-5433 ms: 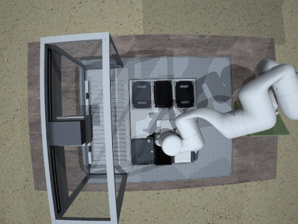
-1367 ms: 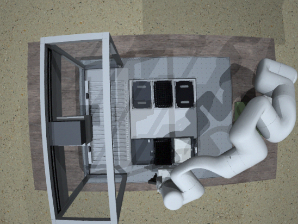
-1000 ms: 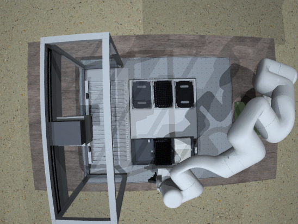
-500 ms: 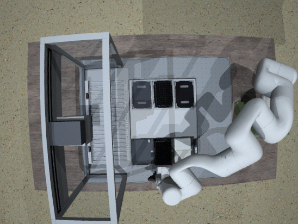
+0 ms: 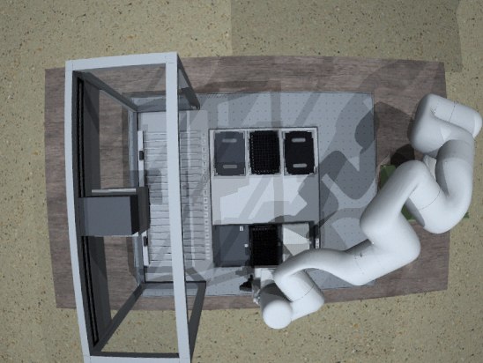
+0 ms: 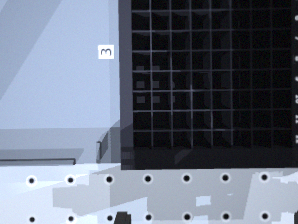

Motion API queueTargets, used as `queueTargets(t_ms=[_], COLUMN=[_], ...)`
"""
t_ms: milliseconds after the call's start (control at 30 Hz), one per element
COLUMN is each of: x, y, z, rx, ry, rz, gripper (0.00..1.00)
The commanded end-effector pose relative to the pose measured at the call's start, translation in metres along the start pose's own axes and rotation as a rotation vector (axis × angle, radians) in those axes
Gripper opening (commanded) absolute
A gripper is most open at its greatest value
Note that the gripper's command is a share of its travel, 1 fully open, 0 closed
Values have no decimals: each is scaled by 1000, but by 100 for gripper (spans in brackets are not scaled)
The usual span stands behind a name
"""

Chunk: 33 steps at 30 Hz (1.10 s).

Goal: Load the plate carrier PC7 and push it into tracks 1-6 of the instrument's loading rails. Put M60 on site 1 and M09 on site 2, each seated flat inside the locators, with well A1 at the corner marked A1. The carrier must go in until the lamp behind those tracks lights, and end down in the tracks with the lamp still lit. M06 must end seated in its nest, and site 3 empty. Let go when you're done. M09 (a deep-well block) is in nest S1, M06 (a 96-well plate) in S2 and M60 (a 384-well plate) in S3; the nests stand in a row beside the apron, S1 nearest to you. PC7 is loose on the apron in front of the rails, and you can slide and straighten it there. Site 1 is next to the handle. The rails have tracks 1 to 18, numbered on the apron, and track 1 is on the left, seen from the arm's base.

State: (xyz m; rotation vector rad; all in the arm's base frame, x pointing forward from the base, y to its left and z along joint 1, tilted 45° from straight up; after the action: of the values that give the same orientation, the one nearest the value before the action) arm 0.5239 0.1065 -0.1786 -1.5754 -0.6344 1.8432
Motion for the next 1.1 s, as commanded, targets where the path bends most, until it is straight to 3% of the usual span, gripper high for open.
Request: queueTargets(t_ms=[0,1067], x=[1,1], y=[3,17], z=[-1,-1], rx=[-6,-6], ry=[0,0], rz=[-3,-3], gripper=[100,100])
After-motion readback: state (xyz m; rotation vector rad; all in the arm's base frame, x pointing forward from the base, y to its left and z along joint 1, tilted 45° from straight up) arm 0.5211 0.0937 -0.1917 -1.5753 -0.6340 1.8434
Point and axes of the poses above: the point where the finger pads meet when closed, its own y axis out along the fingers, its own z axis across the jaws, x = y × z, the point moved 7 cm from there along -y, back along the fingers, and after that the axes turned 12 degrees about -y, right-handed, at the moved point
